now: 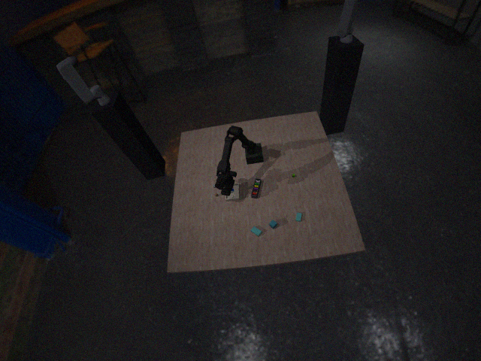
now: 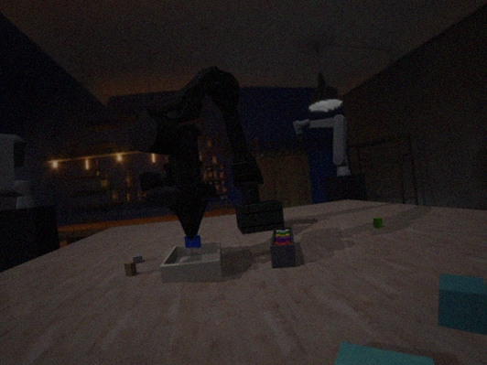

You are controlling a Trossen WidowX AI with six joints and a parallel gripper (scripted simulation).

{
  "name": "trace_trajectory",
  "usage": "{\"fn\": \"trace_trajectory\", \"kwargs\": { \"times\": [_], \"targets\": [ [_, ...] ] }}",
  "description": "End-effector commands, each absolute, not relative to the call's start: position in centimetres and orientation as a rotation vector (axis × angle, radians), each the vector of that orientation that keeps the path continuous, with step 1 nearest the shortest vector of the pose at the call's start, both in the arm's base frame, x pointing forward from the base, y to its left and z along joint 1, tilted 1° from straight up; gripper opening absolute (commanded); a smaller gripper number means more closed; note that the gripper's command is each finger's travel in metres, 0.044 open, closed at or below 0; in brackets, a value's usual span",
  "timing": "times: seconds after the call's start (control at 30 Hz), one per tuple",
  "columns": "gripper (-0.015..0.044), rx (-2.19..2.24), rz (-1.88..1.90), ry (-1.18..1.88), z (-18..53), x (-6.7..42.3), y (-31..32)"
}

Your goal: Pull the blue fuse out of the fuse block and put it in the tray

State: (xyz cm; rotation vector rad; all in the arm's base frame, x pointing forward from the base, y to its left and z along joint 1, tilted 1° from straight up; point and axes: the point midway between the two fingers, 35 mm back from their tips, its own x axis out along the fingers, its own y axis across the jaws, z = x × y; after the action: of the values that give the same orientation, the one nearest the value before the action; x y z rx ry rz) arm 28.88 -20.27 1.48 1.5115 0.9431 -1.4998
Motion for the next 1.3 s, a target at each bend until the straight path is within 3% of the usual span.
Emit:
{"fn": "trace_trajectory", "kwargs": {
  "times": [0.0,0.33,0.47,1.27],
  "targets": [
    [0.0079,1.512,-1.499,0.942,1.5,28.9,-20.3],
    [0.0330,1.511,-1.500,0.943,1.8,28.9,-20.3],
    [0.0330,1.504,-1.502,0.952,5.2,28.7,-20.1],
    [0.0330,1.511,-1.503,0.949,5.2,28.7,-20.1]
  ]
}}
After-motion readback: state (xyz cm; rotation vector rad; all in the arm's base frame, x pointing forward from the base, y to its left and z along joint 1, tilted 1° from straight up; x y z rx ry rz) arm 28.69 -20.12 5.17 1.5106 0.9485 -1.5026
